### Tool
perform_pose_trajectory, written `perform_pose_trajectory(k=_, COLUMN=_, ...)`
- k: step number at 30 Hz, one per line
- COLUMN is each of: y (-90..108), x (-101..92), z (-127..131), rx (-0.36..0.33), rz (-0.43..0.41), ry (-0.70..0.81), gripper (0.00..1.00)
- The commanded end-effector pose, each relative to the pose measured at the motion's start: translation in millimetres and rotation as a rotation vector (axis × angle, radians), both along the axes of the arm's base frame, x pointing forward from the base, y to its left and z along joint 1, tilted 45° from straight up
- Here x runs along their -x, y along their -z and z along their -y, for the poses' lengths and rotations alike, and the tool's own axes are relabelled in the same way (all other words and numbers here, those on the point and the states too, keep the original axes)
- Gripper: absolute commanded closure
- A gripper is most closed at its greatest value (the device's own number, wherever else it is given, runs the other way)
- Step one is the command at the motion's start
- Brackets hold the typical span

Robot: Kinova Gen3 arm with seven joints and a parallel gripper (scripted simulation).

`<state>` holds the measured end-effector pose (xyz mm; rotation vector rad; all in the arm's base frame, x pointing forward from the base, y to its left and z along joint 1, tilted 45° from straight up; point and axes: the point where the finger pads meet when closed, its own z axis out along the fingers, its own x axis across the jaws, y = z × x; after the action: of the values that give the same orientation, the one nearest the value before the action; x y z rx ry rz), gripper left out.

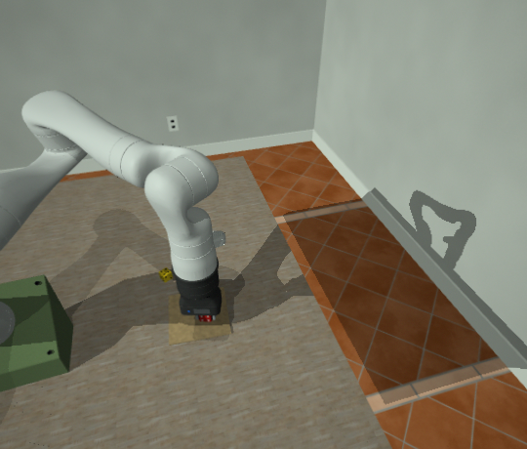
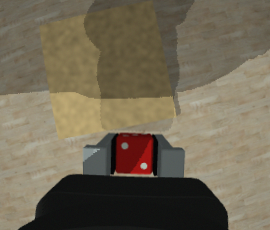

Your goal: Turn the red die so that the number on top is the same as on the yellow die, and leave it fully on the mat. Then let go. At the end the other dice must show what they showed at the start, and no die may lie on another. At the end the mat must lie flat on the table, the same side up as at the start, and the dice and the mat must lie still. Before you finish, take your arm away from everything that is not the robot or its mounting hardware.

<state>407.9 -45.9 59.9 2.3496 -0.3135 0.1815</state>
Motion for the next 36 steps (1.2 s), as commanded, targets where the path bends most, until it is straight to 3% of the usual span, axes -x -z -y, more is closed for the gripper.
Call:
perform_pose_trajectory(k=1, y=6.8, x=-0.2, z=-8, rx=0.015, rz=-0.101, ry=-0.108, gripper=0.51)
perform_pose_trajectory(k=5, y=15.9, x=1.3, z=-16, rx=0.023, rz=-0.234, ry=-0.240, gripper=0.51)
perform_pose_trajectory(k=7, y=15.9, x=1.3, z=-16, rx=0.023, rz=-0.234, ry=-0.240, gripper=0.51)
perform_pose_trajectory(k=22, y=45.5, x=7.4, z=-41, rx=0.051, rz=-0.694, ry=-0.706, gripper=0.51)
perform_pose_trajectory(k=24, y=45.5, x=7.4, z=-41, rx=0.051, rz=-0.694, ry=-0.706, gripper=0.51)
perform_pose_trajectory(k=36, y=58.0, x=9.7, z=-51, rx=0.064, rz=-0.901, ry=-0.918, gripper=0.51)
